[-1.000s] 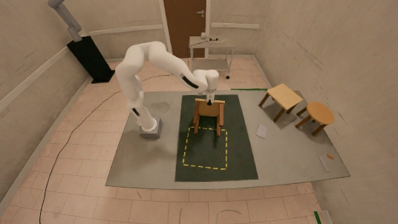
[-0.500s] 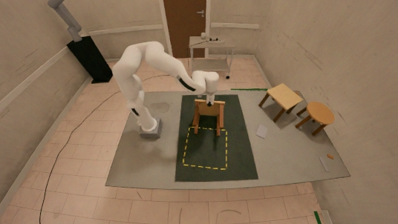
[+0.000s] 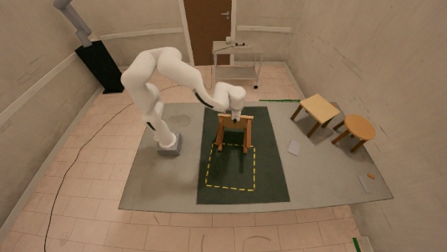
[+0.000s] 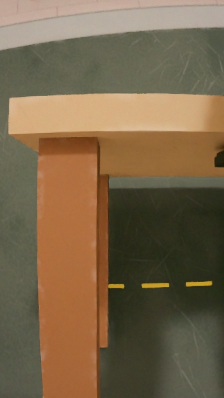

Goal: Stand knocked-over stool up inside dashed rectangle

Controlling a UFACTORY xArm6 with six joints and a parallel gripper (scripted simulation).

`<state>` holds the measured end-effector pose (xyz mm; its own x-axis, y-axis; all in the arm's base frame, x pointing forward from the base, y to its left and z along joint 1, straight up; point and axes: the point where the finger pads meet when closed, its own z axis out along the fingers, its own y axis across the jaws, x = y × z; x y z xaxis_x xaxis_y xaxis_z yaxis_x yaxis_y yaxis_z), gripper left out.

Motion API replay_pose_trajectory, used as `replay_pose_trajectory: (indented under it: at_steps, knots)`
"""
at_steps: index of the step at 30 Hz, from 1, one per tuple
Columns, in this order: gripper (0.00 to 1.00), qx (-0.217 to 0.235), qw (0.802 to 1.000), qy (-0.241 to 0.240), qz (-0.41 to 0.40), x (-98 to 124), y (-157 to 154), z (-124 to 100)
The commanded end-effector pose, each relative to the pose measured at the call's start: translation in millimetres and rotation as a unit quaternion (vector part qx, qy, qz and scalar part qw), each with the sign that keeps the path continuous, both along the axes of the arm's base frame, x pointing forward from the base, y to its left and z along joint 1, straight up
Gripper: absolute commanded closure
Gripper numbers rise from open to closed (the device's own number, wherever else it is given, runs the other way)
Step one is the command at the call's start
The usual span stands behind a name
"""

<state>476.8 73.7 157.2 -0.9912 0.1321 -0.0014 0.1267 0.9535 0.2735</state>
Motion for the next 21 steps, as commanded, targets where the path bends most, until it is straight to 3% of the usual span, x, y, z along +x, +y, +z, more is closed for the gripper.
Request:
replay_pose_trajectory:
  at_steps: [1,21]
  knots:
    - [0.79,0.029,1.0,-0.005,0.0,-0.8,-14.1,8.8]
    - [0.79,0.159,0.987,-0.022,0.001,-9.8,-81.7,30.7]
